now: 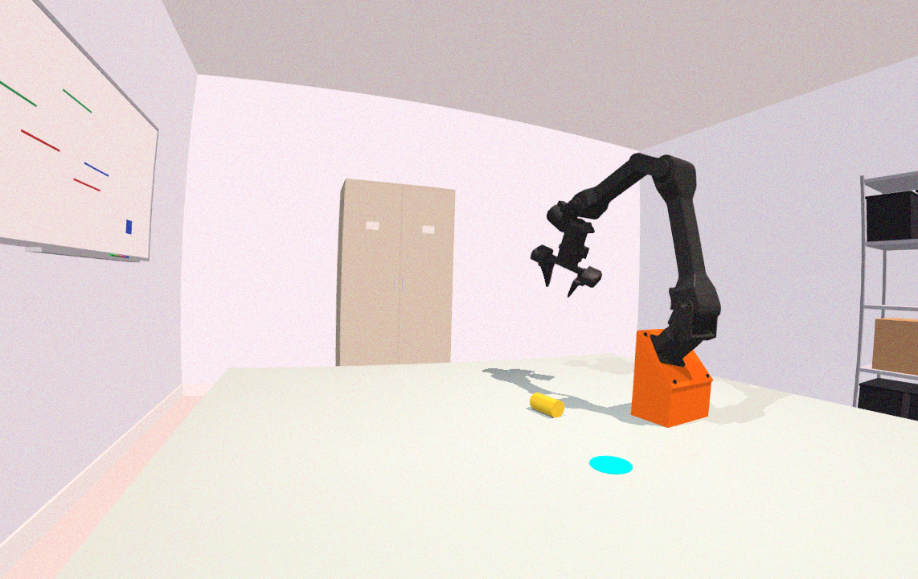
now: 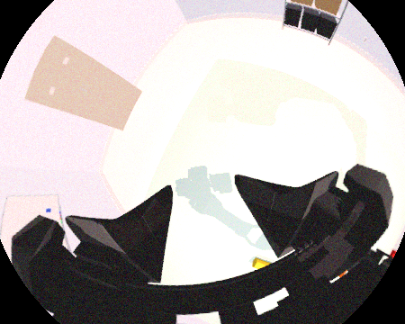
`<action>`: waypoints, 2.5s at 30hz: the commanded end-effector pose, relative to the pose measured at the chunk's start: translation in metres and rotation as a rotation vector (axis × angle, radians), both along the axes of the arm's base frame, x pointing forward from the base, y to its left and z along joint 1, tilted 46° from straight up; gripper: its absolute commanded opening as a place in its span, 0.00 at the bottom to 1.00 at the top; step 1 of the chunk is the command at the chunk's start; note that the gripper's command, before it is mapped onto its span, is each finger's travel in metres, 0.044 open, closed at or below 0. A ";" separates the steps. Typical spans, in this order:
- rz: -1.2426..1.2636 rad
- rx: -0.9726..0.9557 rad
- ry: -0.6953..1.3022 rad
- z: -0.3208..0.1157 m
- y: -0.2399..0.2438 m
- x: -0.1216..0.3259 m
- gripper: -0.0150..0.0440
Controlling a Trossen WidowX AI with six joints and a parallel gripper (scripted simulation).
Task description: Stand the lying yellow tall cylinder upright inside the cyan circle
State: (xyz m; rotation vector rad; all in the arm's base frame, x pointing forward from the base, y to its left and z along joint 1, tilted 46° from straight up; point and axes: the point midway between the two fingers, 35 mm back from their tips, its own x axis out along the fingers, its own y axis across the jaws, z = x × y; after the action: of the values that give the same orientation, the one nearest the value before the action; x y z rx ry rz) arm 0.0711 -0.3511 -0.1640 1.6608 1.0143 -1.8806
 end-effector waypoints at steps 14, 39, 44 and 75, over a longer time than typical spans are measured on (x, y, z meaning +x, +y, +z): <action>0.641 0.488 -0.317 0.044 0.177 0.130 0.78; 0.896 0.763 -0.458 0.003 0.356 0.130 0.78; 0.896 0.763 -0.458 0.003 0.356 0.130 0.65; 0.897 0.737 -0.444 0.031 0.319 0.145 0.43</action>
State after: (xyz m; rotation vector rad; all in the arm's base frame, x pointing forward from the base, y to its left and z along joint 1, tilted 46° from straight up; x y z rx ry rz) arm 0.2127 -0.0269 -0.1376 1.4416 1.9402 -0.5524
